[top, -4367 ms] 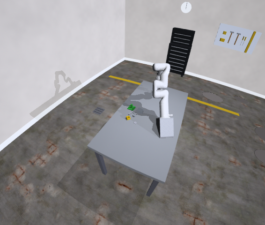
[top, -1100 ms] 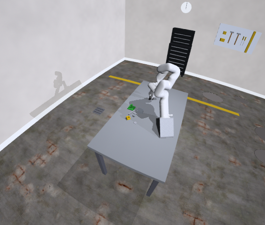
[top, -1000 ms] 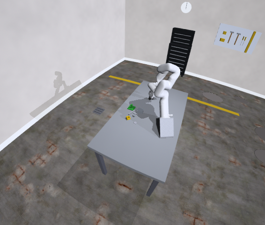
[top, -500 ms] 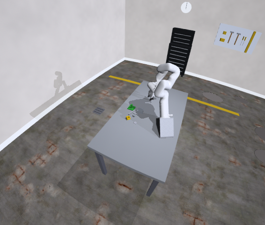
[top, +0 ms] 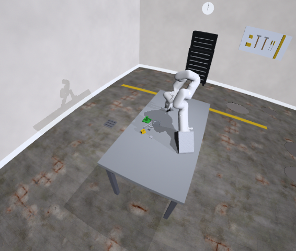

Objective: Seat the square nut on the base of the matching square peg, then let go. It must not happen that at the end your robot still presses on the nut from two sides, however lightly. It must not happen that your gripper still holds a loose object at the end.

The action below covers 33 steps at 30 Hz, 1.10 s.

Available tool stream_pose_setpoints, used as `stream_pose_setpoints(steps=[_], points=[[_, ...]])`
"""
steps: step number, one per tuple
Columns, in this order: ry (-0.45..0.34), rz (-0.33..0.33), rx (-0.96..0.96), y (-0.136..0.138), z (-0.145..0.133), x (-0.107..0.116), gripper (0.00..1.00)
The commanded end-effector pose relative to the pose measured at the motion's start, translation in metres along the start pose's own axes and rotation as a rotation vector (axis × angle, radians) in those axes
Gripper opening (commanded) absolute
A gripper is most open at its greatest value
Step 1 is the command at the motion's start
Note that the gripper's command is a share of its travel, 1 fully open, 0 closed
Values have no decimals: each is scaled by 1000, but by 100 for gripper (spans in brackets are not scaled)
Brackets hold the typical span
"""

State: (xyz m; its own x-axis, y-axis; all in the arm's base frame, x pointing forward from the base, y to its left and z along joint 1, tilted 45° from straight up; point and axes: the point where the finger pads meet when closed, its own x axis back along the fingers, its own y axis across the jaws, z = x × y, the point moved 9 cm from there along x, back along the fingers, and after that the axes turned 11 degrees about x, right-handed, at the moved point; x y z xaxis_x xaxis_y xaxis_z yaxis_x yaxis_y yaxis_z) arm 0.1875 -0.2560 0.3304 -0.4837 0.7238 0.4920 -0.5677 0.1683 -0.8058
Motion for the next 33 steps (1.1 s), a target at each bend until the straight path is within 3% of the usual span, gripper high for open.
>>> stream_pose_setpoints(steps=[1,6,19,33], points=[[-152,-137,-104,-20,-61,-11,60],[-146,-209,-109,-15,-62,-4,60],[-63,-284,-50,-1,-78,11,60],[0,-296,-2,16,-105,19,60]])
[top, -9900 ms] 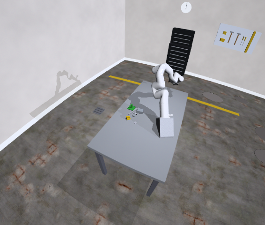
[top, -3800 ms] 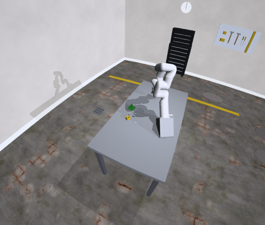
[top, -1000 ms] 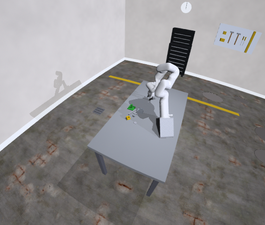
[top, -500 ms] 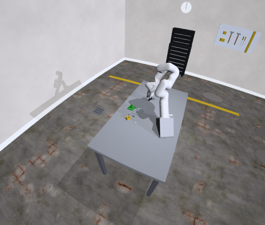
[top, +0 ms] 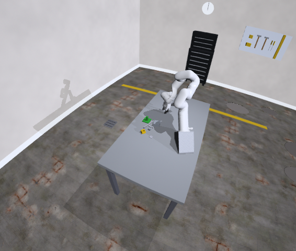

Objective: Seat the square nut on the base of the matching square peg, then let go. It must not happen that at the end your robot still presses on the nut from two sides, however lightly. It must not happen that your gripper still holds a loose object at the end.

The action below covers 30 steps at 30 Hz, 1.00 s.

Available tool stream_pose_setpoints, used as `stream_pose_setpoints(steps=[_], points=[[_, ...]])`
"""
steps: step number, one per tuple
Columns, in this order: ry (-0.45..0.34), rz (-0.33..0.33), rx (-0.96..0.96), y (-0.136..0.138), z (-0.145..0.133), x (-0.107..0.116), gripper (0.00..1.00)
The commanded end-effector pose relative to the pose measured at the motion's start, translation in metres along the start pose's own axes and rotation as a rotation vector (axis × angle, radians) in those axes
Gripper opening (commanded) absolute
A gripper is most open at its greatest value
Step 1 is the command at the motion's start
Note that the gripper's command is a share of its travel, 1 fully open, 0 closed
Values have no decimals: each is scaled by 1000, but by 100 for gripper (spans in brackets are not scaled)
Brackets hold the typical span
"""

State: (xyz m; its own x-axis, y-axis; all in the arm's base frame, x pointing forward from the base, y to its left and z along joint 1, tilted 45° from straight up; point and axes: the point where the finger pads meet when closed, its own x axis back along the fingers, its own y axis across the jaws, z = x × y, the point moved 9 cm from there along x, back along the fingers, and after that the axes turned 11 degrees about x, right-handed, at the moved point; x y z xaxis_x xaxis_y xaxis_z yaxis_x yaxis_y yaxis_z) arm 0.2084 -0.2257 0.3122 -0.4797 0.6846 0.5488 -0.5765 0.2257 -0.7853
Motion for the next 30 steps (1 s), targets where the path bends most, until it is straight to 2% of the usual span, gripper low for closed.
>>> stream_pose_setpoints(steps=[1,30], points=[[46,-241,20,11,-67,14,60],[48,-234,18,36,-119,14,60]])
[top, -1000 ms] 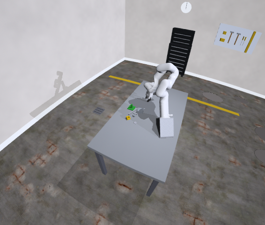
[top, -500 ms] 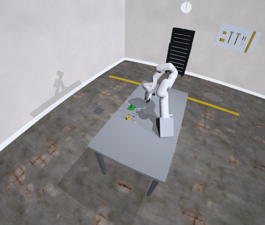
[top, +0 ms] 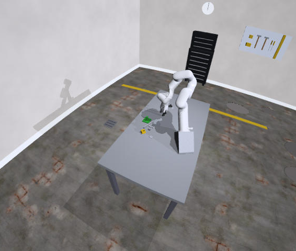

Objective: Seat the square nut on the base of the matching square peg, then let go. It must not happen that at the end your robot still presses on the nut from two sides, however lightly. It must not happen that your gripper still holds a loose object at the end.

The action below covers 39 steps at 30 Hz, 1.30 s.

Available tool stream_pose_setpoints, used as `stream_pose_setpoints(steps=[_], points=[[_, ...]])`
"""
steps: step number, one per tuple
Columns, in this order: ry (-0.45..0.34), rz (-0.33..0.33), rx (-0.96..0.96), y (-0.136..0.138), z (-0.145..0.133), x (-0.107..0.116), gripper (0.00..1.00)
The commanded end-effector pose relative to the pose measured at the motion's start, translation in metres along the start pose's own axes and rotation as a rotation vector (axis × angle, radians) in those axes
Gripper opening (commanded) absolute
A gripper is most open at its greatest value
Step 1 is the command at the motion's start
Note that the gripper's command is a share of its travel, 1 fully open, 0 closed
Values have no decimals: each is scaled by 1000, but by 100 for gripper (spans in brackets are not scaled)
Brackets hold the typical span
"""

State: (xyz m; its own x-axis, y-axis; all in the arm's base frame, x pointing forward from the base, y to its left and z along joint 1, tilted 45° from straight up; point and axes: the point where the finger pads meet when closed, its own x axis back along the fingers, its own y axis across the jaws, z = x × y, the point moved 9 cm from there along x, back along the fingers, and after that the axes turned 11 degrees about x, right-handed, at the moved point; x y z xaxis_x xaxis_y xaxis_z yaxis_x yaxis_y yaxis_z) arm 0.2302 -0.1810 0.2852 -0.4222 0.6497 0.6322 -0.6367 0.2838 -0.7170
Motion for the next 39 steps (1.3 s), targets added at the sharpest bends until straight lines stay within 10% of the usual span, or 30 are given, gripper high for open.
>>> stream_pose_setpoints(steps=[1,17,18,39], points=[[58,-128,-4,17,-68,6,60],[57,-134,-2,32,-102,-2,60],[57,-134,-2,33,-104,-2,0],[57,-134,-2,51,-150,-3,0]])
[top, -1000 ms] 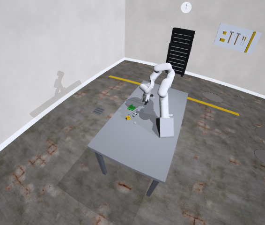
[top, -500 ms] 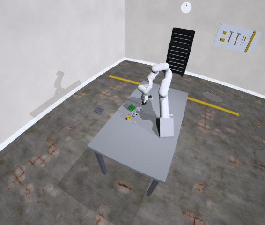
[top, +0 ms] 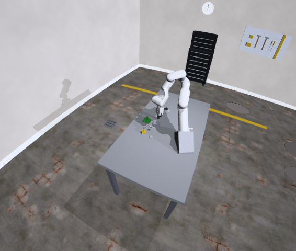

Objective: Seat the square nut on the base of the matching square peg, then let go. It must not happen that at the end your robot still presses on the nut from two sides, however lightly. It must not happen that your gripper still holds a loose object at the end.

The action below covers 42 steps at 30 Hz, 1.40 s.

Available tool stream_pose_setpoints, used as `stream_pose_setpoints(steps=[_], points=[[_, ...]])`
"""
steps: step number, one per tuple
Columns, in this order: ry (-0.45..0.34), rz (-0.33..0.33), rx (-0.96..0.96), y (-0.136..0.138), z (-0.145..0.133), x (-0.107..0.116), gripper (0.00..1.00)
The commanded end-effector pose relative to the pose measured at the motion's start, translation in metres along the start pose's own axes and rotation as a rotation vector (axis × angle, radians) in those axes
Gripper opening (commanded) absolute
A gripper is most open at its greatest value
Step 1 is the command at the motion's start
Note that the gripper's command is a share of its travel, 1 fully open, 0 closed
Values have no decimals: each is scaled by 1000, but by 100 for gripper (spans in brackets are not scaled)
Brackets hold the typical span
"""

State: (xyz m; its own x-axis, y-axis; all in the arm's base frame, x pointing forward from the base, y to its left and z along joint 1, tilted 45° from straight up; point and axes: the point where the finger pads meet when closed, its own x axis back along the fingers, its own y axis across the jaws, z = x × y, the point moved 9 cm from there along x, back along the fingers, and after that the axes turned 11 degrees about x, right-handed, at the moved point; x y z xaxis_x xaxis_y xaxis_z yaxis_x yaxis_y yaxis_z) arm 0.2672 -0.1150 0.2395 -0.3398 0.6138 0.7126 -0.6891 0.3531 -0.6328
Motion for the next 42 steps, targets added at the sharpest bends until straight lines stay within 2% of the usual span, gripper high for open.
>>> stream_pose_setpoints(steps=[1,25,26,29,30,34,37,40,42], points=[[53,-14,-15,23,-68,-4,0],[53,-14,-15,40,-117,11,0],[6,-24,-1,19,-57,3,100],[6,-24,-1,19,-57,3,100],[6,-24,0,20,-59,3,60],[7,-23,-2,19,-68,5,60],[11,-21,-5,17,-89,9,60],[17,-19,-10,19,-123,17,60],[17,-19,-10,19,-123,17,60]])
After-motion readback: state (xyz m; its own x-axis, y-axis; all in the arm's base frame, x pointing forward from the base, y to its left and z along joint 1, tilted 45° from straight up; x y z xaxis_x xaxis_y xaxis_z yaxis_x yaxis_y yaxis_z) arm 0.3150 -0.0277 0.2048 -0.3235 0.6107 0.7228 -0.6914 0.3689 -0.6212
